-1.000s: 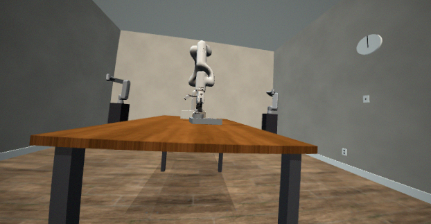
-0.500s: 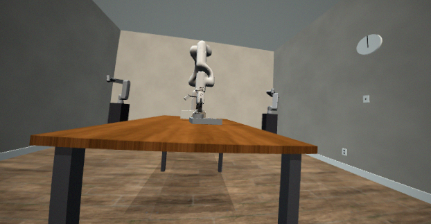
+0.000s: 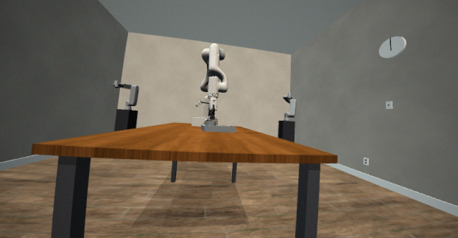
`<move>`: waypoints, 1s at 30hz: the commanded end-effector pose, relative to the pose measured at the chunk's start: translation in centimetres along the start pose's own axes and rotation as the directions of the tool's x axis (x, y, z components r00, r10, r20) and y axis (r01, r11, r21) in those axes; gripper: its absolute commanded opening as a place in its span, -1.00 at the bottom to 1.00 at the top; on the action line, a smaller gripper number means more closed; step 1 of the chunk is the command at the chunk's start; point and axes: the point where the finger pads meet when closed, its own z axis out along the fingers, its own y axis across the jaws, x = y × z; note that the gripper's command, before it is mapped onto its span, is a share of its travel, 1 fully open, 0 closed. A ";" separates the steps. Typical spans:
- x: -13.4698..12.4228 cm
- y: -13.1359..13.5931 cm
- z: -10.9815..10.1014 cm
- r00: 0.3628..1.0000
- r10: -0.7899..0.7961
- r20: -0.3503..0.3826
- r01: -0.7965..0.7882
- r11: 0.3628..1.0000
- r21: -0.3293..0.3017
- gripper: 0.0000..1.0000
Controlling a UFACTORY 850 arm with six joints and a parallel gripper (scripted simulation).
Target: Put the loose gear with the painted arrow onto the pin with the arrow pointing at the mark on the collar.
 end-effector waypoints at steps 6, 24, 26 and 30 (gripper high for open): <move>0.0 -0.1 0.0 1.000 0.000 0.000 0.000 1.000 0.002 -1.00; 0.0 -0.1 0.0 1.000 0.000 0.000 0.000 1.000 0.002 -1.00; 0.0 -0.1 0.0 1.000 0.000 0.000 0.000 1.000 0.002 -1.00; 0.0 -0.1 0.0 1.000 0.000 0.000 0.000 1.000 0.002 1.00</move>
